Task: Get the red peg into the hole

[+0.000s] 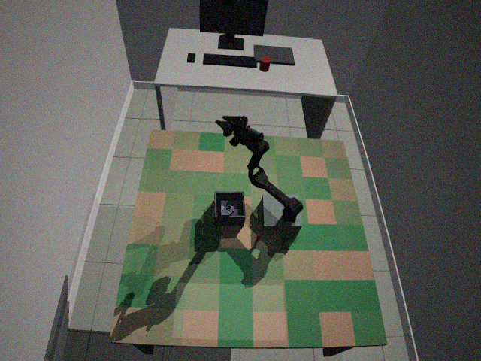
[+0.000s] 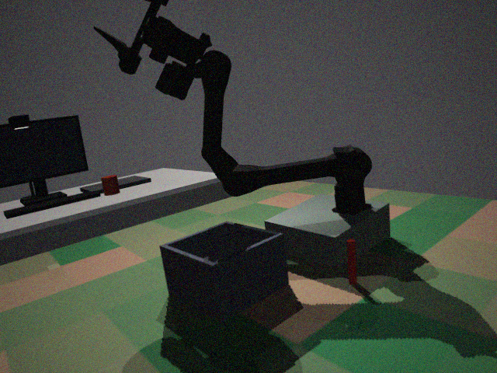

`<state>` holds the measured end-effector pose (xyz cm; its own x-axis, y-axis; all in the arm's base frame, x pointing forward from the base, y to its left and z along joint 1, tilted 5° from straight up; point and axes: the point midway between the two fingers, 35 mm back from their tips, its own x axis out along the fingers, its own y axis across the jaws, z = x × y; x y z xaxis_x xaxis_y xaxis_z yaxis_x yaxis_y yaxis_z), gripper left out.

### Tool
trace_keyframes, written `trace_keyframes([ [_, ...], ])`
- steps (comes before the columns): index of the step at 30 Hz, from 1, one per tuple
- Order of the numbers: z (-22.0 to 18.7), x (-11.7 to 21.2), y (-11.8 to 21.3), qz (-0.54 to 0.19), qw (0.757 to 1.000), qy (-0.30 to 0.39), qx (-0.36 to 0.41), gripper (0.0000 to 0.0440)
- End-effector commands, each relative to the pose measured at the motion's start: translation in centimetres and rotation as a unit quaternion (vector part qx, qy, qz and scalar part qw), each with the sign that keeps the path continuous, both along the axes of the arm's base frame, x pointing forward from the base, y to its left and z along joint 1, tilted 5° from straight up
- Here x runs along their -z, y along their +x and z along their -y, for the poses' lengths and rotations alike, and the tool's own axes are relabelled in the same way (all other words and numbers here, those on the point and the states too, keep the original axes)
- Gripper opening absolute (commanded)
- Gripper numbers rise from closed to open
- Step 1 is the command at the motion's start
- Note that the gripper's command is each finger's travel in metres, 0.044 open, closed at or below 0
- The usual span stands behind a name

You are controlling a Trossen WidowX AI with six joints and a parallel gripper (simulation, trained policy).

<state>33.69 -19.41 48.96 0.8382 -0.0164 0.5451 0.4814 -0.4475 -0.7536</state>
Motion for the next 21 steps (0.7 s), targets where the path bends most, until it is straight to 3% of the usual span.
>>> trace_keyframes([
  [1, 0.1, -0.4, -0.6, 0.007, 1.0, -0.011, 0.009, 0.0418],
  [3, 0.2, -1.3, -1.9, 0.025, 0.999, -0.034, 0.029, 0.044],
  [11, -0.1, -5.0, -8.1, 0.101, 0.982, -0.117, 0.109, 0.044],
  [21, -3.5, -8.6, -15.6, 0.188, 0.934, -0.231, 0.195, 0.044],
])
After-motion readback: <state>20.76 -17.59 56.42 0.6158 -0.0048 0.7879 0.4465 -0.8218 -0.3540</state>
